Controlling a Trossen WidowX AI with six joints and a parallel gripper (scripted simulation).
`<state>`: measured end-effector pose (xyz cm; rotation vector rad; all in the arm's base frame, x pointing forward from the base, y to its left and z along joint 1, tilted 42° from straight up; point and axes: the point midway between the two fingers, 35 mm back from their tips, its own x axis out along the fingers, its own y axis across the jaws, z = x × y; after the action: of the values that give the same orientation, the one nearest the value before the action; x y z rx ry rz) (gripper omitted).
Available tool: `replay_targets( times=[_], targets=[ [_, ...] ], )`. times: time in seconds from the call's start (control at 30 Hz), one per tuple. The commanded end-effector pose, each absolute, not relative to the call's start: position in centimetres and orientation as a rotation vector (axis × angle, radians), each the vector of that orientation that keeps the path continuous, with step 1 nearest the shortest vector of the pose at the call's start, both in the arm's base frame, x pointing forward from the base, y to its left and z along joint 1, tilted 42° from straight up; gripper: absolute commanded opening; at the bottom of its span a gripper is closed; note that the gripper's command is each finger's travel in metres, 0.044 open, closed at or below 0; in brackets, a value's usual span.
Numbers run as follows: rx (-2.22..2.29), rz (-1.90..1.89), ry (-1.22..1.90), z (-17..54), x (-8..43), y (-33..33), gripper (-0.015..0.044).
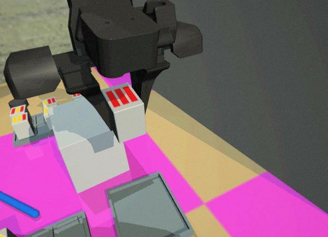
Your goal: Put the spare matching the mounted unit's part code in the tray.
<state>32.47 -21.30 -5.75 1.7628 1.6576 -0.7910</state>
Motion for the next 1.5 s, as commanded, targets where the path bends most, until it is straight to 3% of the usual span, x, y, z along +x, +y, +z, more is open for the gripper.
replay_targets(
  times=[0.0,1.47],
  targets=[
    [1.768,-0.792,1.653,-6.0,32.7,-21.1,0.0000],
    [1.767,-0.793,1.651,-9.7,33.5,-18.4,0.0000]
  ],
)
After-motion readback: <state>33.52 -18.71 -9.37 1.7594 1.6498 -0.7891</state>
